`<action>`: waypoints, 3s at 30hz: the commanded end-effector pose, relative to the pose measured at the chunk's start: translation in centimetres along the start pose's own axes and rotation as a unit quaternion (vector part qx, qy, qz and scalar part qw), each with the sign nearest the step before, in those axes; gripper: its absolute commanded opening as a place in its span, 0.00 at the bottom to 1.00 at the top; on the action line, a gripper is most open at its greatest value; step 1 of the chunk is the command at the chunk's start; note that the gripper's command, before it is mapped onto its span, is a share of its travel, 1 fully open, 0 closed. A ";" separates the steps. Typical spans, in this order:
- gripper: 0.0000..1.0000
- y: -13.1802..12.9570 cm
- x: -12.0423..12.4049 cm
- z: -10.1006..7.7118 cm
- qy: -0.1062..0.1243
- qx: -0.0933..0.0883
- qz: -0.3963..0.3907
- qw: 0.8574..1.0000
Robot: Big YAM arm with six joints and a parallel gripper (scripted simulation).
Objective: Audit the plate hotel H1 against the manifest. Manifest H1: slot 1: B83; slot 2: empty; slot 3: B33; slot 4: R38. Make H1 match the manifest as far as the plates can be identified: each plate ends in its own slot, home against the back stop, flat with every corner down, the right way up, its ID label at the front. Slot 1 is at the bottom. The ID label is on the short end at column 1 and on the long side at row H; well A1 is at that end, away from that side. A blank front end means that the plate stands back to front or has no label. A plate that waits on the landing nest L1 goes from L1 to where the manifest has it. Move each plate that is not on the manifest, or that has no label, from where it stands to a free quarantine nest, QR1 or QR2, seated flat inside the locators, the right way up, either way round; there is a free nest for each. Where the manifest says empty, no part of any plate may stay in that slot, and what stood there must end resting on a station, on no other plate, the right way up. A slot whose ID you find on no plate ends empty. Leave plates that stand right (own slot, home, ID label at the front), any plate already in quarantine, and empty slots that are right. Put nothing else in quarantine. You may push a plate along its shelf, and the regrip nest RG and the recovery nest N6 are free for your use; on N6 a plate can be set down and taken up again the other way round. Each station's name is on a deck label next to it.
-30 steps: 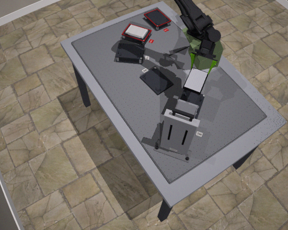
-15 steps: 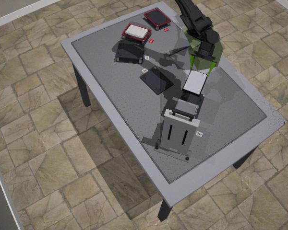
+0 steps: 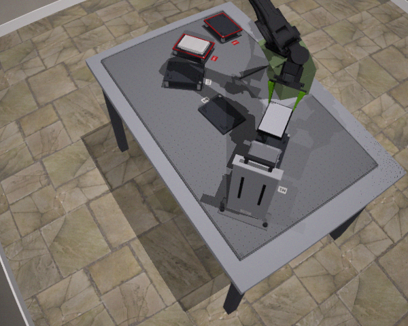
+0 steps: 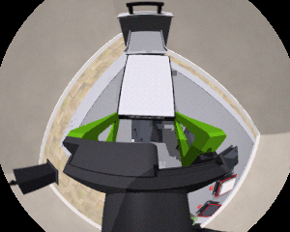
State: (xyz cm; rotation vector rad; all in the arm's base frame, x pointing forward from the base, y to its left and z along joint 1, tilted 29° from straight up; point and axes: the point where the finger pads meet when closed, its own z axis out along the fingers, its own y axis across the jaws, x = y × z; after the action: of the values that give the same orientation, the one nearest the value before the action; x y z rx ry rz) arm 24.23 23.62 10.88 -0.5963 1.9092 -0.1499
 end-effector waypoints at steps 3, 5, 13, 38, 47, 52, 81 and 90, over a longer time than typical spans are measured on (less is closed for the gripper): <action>0.86 0.3 -2.9 0.7 -0.019 0.000 0.015 1.000; 0.86 0.3 -2.9 0.7 -0.019 0.000 0.015 1.000; 0.86 0.3 -3.9 1.3 -0.022 0.001 0.017 1.000; 0.86 0.1 -4.8 2.9 -0.019 0.002 0.012 1.000; 0.86 0.1 -5.1 3.4 -0.017 0.002 0.010 1.000; 0.86 0.1 -6.4 3.8 -0.024 0.002 0.016 1.000; 0.86 0.1 -6.6 4.3 -0.024 0.002 0.015 1.000; 0.86 0.1 -6.9 4.7 -0.024 0.002 0.015 1.000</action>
State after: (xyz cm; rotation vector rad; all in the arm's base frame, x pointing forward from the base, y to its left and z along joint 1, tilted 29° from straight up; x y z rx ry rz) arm 29.13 26.17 12.37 -0.5979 1.9070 -0.1518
